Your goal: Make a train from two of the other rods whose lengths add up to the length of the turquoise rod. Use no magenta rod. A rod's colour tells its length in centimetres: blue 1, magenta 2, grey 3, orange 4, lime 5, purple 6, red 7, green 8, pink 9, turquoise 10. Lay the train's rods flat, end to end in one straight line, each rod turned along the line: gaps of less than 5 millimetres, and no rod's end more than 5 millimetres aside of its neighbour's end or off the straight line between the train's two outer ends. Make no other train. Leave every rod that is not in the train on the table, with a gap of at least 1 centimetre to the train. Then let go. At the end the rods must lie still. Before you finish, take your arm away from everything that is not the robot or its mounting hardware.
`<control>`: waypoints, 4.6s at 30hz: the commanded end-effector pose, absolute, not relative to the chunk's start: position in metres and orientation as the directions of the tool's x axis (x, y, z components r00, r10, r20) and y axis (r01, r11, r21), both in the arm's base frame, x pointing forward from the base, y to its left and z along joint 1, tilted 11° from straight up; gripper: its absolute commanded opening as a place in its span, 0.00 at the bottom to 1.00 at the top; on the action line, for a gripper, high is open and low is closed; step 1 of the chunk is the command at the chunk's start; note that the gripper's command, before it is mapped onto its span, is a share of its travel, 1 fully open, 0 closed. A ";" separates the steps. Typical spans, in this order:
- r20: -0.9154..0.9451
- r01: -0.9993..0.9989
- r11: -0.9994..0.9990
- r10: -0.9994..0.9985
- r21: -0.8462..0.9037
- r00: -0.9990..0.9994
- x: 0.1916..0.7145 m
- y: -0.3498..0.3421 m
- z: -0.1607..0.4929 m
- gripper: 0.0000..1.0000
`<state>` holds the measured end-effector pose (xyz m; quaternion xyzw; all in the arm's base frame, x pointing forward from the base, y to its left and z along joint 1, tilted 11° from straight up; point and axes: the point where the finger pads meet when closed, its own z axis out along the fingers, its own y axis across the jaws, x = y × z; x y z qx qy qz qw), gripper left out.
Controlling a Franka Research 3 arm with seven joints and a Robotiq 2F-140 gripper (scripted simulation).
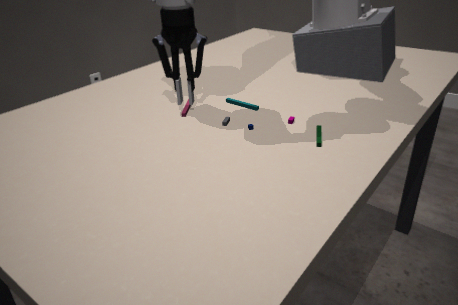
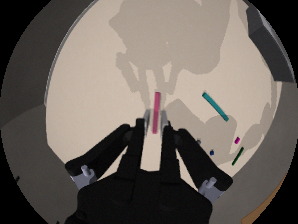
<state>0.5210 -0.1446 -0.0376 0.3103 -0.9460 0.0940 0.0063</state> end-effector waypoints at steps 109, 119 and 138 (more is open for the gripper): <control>0.072 -0.594 0.786 -0.591 -0.173 -0.803 0.519 -0.147 -0.055 0.15; 0.072 -0.594 0.786 -0.591 -0.173 -0.803 0.519 -0.147 -0.055 0.15; 0.072 -0.594 0.786 -0.591 -0.173 -0.803 0.519 -0.147 -0.055 0.15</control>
